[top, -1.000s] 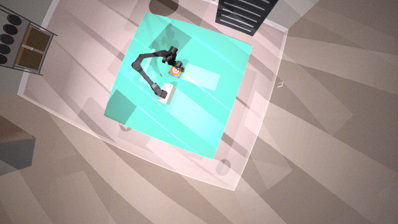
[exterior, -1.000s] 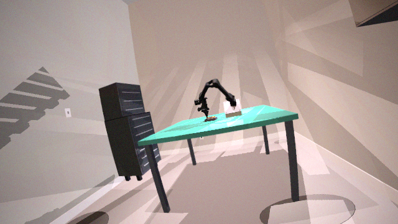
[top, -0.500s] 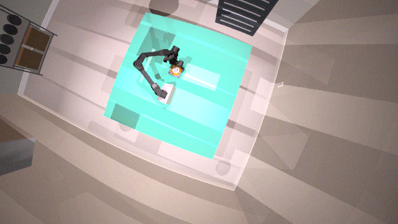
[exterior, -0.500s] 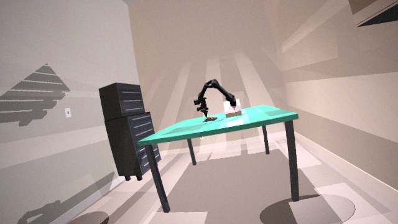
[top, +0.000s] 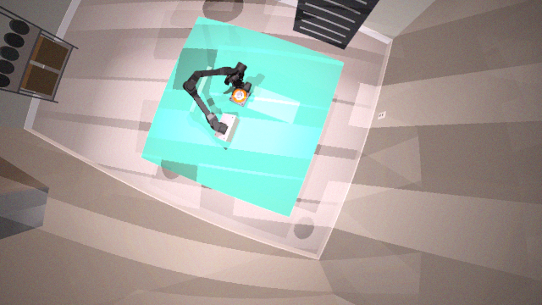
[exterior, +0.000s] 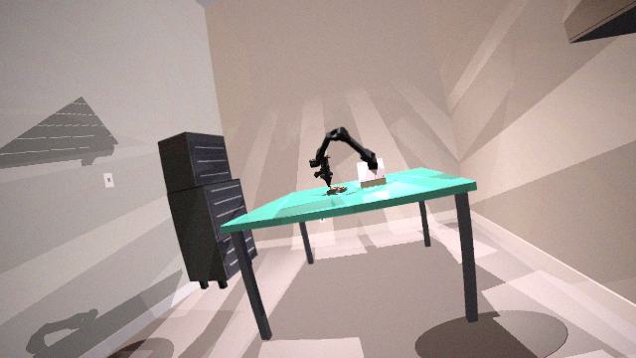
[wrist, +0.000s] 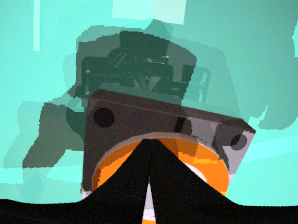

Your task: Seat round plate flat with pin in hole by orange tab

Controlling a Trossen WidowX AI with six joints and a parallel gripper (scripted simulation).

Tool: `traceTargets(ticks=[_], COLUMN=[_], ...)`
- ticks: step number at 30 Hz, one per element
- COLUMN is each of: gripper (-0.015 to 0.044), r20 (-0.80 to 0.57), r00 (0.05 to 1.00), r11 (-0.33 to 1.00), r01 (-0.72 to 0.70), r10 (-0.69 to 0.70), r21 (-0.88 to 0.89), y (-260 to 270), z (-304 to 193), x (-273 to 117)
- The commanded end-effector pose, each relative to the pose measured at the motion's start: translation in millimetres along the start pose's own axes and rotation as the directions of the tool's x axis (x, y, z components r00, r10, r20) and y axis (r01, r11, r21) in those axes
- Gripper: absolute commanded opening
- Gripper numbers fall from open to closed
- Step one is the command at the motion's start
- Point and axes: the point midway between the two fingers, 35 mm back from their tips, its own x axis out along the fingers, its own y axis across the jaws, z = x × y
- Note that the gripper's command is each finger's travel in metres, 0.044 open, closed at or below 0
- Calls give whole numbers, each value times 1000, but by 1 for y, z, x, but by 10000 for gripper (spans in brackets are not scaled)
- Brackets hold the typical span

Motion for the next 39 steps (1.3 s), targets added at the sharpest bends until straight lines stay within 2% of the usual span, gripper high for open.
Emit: traceTargets(ticks=[1,9,18,39], gripper=[0,0,0,0], r20=[-8,-8,-9,-3], r00=[1000,1000,1000,1000], r11=[1000,1000,1000,1000], r01=[3,4,6,3], r10=[-3,-4,-6,-2], r21=[2,2,2,11], y=[-5,-9,-9,-11], z=[-1,0,-1,0], x=[2,3,-43,-37])
